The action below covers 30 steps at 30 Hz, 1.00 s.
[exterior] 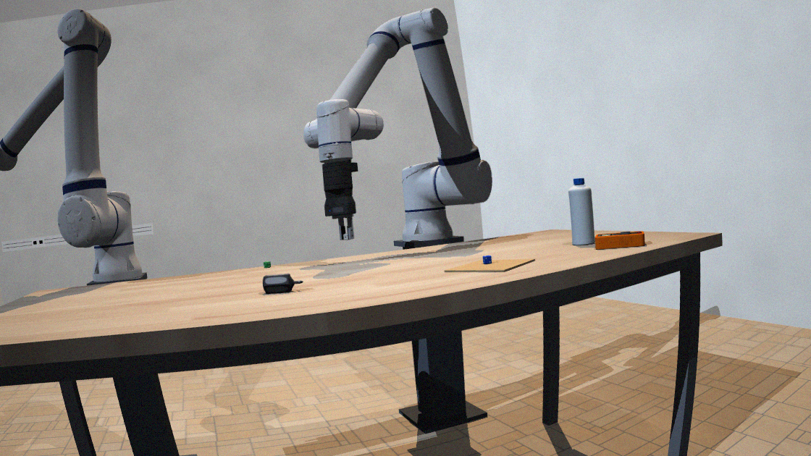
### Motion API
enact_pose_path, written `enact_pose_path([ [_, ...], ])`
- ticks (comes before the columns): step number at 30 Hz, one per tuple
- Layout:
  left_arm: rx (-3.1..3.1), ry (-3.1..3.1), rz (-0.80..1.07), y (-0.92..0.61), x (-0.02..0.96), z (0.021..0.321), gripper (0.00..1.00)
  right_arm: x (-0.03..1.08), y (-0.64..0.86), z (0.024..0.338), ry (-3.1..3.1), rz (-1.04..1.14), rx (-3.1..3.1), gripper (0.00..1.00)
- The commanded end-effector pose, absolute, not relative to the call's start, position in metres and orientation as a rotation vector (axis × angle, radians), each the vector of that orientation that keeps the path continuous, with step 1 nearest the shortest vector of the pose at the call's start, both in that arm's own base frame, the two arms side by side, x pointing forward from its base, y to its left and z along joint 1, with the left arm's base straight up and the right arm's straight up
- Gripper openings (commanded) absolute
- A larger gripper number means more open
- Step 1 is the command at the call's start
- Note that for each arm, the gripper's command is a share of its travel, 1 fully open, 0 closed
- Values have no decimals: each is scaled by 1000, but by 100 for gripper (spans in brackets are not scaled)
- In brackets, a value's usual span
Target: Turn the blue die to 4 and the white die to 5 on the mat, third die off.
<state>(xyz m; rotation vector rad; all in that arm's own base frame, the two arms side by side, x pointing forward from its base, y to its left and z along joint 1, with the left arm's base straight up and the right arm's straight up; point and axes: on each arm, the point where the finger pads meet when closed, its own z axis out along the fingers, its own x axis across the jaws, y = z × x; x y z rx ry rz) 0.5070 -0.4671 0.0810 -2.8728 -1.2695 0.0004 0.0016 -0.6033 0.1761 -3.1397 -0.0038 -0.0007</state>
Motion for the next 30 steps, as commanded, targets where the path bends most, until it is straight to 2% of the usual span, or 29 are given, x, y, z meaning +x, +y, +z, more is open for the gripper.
enact_pose_path([
  [1, -2874, -1270, 0, -468, 507, 108, 34, 1, -604, 177, -4, 0, -3141, 100],
  [5, -2874, -1270, 0, -468, 507, 119, 34, 1, -604, 177, -4, 0, -3141, 100],
  [19, -2872, -1274, 0, -468, 510, 120, 34, 1, -604, 177, -4, 0, -3141, 100],
  [30, -2832, -1361, 0, -470, 574, 126, 34, 1, -604, 177, -4, 0, -3141, 100],
])
